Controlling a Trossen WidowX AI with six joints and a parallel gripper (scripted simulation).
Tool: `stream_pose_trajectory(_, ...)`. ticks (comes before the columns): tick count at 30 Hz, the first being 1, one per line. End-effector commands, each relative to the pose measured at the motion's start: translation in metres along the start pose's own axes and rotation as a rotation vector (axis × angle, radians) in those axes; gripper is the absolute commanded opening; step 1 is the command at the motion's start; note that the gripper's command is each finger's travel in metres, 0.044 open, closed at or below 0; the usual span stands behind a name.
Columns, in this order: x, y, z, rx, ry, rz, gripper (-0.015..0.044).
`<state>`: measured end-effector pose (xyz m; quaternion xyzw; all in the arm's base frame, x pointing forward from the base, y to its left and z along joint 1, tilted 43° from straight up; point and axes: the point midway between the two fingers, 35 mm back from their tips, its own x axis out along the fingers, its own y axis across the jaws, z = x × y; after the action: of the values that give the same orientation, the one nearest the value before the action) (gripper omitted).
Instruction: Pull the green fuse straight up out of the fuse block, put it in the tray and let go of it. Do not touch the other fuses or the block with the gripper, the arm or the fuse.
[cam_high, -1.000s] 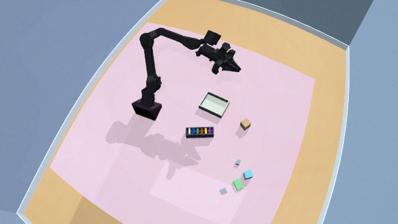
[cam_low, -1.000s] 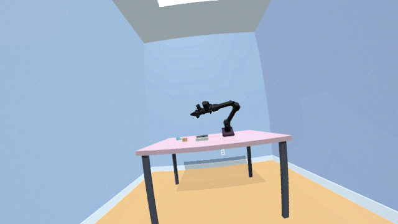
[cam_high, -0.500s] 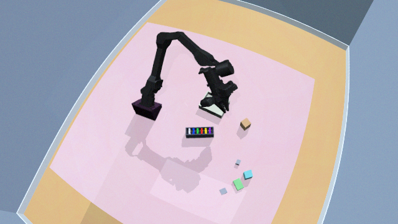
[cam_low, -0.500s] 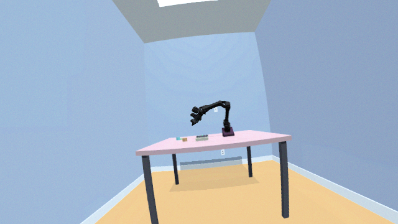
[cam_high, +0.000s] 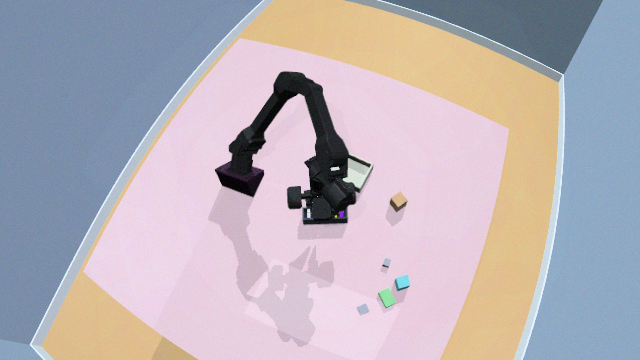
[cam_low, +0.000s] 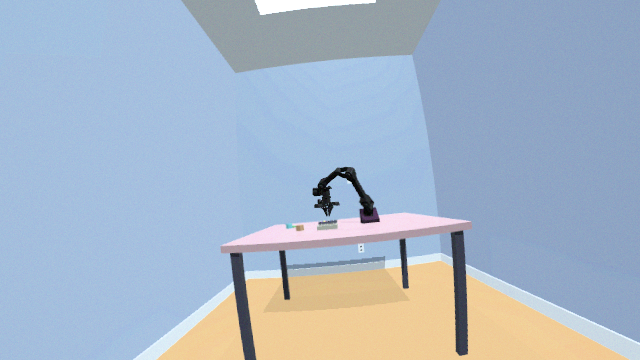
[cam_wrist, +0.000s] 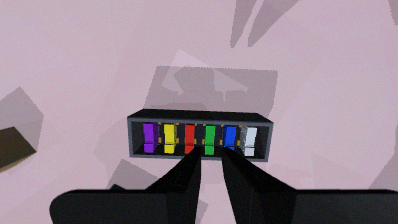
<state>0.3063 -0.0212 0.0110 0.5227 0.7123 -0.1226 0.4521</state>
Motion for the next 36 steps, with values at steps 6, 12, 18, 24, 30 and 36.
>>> stream_pose_trajectory(6,0.001,-0.003,-0.003,0.058,0.054,0.014,0.0073)
stream_pose_trajectory(12,0.003,-0.004,-0.003,0.058,0.054,0.014,0.0073)
stream_pose_trajectory(18,0.009,-0.003,-0.003,0.058,0.054,0.014,0.0073)
stream_pose_trajectory(24,0.015,-0.003,-0.004,0.058,0.054,0.014,0.0073)
stream_pose_trajectory(30,0.021,-0.003,-0.004,0.058,0.054,0.014,0.0073)
stream_pose_trajectory(36,0.026,-0.003,-0.005,0.058,0.054,0.015,0.0073)
